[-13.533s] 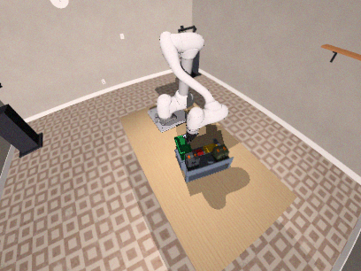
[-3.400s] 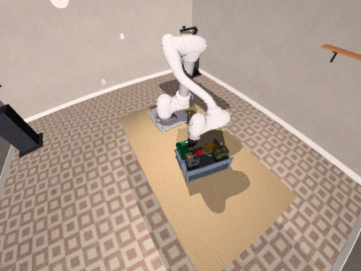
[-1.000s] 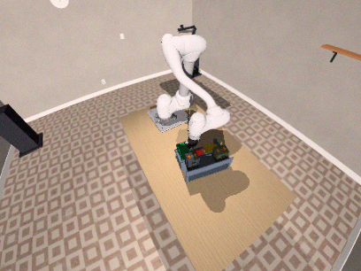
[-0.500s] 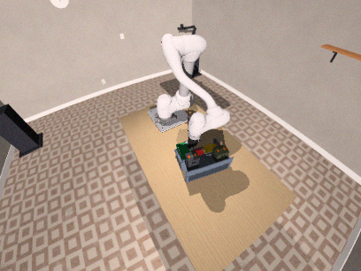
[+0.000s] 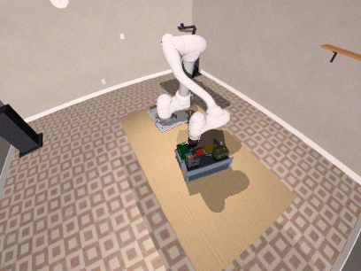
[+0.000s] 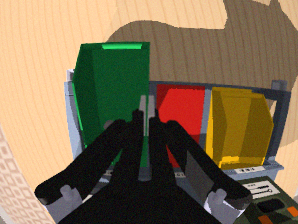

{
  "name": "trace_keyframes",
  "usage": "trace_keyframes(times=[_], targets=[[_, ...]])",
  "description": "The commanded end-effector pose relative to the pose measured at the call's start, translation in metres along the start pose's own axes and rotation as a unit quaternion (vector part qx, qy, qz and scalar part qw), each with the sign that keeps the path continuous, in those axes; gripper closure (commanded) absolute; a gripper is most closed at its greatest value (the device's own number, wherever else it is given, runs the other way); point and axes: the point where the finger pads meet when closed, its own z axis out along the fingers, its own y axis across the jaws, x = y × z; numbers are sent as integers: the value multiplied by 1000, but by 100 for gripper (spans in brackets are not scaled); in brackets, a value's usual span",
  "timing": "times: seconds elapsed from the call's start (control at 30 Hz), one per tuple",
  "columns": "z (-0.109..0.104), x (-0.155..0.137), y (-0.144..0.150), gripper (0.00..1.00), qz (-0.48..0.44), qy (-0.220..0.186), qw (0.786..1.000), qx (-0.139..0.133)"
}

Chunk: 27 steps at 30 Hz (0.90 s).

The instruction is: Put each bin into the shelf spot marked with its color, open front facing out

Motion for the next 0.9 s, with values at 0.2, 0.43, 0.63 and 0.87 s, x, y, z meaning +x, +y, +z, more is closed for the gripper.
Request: trace_keyframes(times=[0.2, 0.43, 0.63, 0.87], targets=[[-1, -8, 0, 90, 0, -11, 1000, 2], [-1, -11, 0, 90, 0, -14, 1000, 2], [-1, -12, 0, 90, 0, -15, 1000, 2], [-1, -12, 0, 90, 0, -16, 1000, 2]])
